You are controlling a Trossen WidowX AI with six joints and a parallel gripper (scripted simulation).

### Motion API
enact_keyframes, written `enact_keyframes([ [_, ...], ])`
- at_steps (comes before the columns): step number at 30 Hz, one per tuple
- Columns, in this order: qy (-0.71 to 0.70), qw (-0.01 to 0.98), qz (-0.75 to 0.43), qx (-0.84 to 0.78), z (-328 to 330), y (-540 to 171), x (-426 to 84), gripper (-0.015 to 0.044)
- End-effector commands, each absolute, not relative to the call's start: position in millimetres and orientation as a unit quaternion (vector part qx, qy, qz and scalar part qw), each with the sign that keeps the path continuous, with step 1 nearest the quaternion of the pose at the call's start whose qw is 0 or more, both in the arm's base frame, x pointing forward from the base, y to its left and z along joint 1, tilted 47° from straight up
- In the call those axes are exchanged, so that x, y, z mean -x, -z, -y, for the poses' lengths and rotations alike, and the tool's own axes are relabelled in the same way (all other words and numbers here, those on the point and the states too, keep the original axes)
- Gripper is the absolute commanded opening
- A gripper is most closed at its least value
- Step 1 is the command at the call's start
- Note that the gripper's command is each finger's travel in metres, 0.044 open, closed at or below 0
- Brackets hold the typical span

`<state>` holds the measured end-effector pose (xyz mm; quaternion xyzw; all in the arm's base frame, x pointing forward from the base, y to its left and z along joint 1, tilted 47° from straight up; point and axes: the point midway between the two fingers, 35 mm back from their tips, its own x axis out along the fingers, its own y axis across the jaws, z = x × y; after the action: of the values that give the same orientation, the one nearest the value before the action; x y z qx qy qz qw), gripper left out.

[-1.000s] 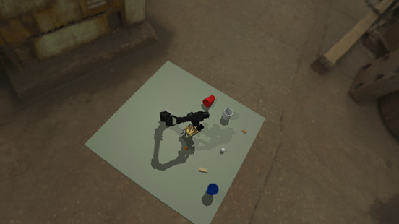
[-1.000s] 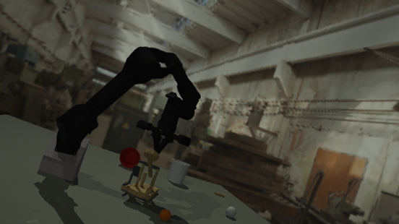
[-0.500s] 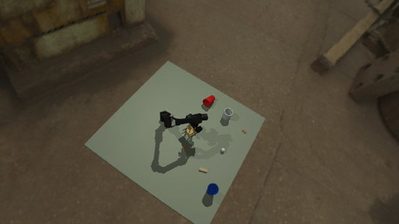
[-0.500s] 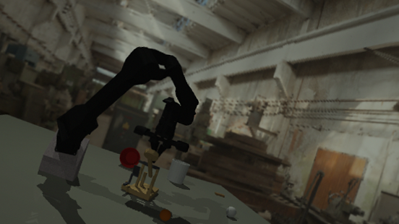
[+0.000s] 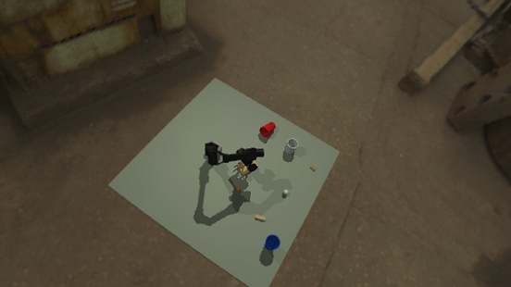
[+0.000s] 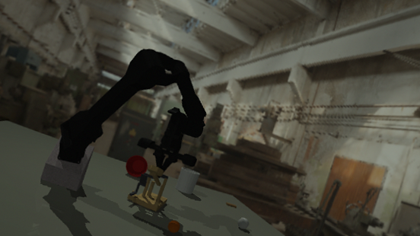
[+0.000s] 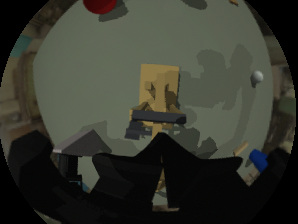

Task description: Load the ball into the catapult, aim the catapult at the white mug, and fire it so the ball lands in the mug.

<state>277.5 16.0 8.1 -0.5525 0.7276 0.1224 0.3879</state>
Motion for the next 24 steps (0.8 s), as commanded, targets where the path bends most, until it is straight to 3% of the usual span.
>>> enact_keyframes([
  [1,-0.120,0.387,-0.727,0.555,-9,-8,-275,0.0000],
  [24,-0.120,0.386,-0.727,0.555,21,7,-267,0.0000],
])
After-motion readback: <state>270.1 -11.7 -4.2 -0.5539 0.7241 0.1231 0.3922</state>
